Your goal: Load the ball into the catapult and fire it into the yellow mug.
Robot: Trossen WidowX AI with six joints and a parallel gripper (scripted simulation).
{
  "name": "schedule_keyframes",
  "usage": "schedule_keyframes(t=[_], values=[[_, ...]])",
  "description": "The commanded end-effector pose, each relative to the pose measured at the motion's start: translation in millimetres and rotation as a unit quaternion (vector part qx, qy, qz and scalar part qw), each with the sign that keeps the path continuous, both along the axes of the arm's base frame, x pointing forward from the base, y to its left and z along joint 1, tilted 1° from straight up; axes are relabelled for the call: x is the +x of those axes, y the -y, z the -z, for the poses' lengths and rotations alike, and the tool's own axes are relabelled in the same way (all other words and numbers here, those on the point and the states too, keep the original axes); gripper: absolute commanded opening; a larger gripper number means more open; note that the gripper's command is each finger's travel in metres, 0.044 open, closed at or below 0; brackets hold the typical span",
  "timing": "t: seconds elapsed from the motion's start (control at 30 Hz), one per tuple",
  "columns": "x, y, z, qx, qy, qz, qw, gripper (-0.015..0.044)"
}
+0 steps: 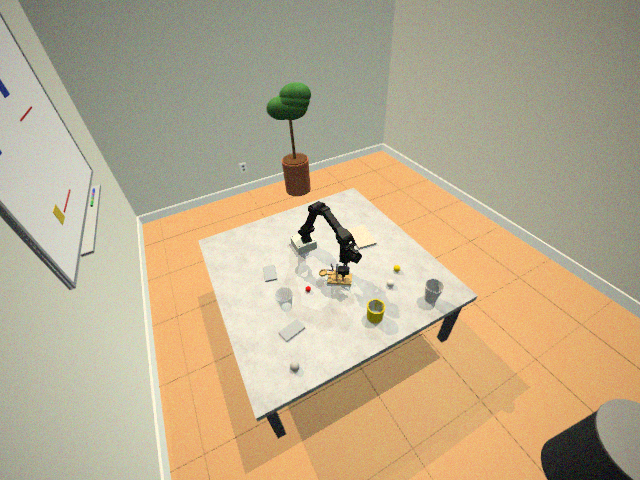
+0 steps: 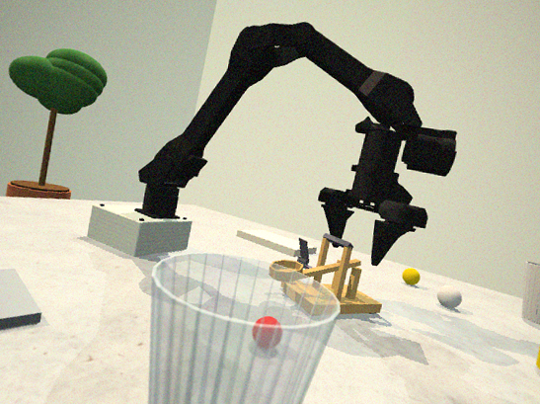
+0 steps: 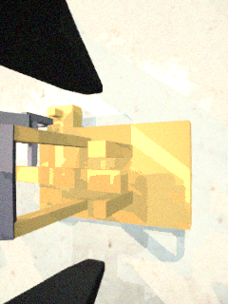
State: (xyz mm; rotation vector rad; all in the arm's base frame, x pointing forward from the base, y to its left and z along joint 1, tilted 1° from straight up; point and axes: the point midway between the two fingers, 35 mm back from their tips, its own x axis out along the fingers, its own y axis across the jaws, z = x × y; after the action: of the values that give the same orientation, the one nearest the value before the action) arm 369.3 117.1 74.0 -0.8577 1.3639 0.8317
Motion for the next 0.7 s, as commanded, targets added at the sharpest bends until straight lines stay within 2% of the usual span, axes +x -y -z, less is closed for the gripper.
schedule_keyframes(t=[0.0,0.67], values=[[2,0,2,0.000,0.007,0.002,1.000,0.0440],[4,0,35,0.000,0.007,0.002,1.000,0.0440]])
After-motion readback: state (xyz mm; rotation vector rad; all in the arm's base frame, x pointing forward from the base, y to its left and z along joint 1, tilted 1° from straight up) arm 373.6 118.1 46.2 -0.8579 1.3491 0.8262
